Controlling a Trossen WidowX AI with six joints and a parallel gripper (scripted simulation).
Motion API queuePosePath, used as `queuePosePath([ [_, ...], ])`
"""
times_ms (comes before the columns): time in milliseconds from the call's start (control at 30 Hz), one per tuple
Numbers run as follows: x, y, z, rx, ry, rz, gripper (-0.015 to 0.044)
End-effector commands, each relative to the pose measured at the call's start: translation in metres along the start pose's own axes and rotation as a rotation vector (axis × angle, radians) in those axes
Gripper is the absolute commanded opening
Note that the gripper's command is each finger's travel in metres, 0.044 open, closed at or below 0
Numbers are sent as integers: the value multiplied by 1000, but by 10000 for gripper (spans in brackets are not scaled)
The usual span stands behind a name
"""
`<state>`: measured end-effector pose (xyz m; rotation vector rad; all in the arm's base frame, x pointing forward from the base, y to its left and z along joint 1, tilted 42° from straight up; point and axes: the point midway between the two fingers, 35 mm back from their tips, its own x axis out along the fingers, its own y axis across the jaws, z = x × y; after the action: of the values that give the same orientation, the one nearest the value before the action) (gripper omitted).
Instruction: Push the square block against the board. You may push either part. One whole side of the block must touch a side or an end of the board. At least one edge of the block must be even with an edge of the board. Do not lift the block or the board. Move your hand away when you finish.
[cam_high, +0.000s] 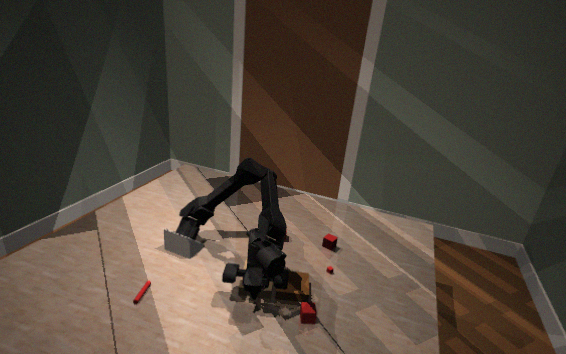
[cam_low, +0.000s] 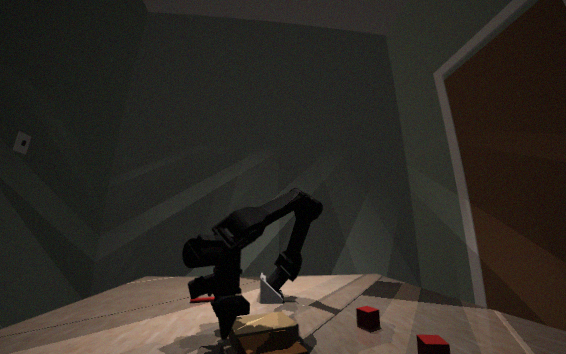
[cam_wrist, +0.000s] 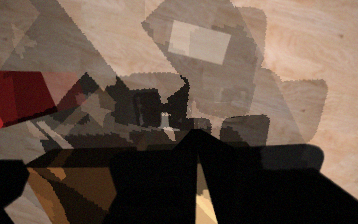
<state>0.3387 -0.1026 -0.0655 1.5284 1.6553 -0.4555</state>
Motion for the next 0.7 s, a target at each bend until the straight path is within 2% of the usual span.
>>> queuePosePath([
  [0,2,-1,-9,7,8,1,0],
  [667,1,1,20,7,6,1,0],
])
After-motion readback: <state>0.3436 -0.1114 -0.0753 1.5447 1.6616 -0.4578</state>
